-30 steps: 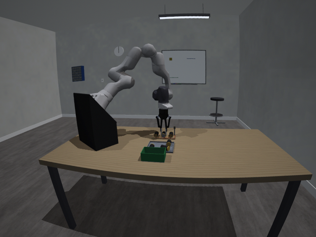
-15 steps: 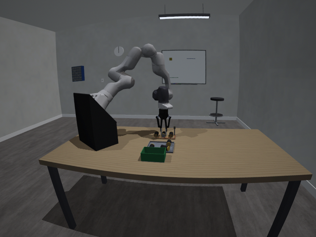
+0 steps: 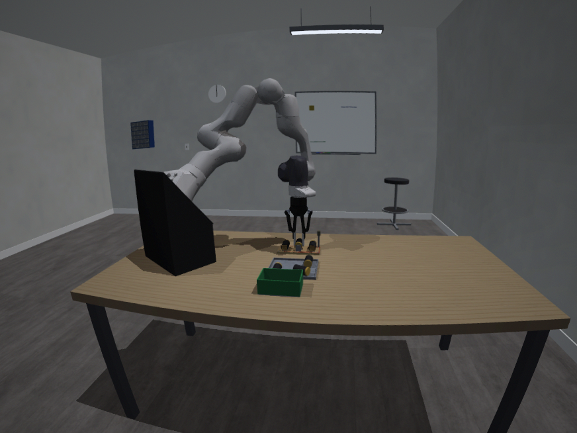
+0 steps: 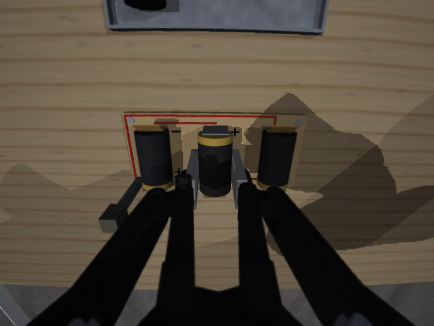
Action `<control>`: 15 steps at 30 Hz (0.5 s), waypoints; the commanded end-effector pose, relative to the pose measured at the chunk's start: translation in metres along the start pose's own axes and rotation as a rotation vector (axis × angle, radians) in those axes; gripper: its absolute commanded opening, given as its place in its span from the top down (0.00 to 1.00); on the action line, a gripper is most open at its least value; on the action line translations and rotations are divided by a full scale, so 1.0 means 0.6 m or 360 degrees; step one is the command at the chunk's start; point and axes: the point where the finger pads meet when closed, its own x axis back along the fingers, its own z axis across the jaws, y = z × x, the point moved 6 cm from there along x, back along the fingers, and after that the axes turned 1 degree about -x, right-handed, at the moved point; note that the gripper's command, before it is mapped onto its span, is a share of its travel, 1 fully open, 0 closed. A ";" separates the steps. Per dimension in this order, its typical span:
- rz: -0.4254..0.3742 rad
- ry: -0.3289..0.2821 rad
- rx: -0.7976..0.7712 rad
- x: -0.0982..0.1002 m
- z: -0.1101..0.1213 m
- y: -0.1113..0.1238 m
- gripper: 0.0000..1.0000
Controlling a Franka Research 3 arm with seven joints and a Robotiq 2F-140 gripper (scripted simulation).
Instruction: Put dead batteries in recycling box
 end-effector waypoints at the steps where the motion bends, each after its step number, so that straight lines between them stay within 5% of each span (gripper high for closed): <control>1: 0.0001 0.0003 -0.0015 0.018 0.000 -0.003 0.84; 7: 0.0001 0.0003 -0.0015 0.057 0.000 -0.003 0.84; 15: 0.0001 0.0003 -0.0015 0.061 0.000 -0.003 0.84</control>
